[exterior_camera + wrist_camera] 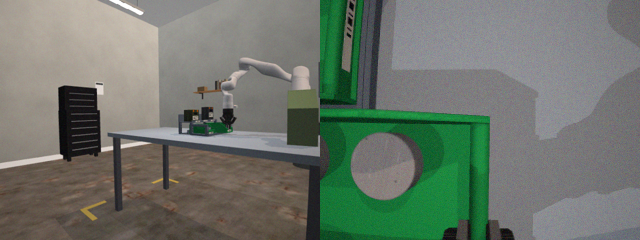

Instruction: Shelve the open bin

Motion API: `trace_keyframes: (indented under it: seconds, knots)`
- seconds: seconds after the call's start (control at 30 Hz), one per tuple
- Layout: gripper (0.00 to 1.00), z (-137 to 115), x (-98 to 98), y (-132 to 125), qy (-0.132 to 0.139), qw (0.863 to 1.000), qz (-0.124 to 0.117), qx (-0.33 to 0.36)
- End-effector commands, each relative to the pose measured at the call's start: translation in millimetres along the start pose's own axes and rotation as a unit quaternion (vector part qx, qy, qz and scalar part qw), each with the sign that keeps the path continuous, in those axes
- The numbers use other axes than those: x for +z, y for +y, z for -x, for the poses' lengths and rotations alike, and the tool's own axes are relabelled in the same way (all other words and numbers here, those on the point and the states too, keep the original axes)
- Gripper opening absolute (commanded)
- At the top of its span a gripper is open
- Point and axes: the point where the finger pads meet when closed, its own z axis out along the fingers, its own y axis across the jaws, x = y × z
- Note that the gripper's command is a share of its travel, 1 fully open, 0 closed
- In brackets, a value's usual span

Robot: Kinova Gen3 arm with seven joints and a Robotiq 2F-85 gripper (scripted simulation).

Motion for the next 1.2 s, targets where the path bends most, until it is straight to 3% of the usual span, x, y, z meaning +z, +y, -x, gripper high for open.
trace_keyframes:
  seconds: [0.0, 1.17]
  knots:
    - [0.10, 1, -1.3, -1, -0.001, 1.000, -0.002, 0.000]
    - [0.10, 0, -0.9, -21, -0.001, 1.000, -0.001, 0.000]
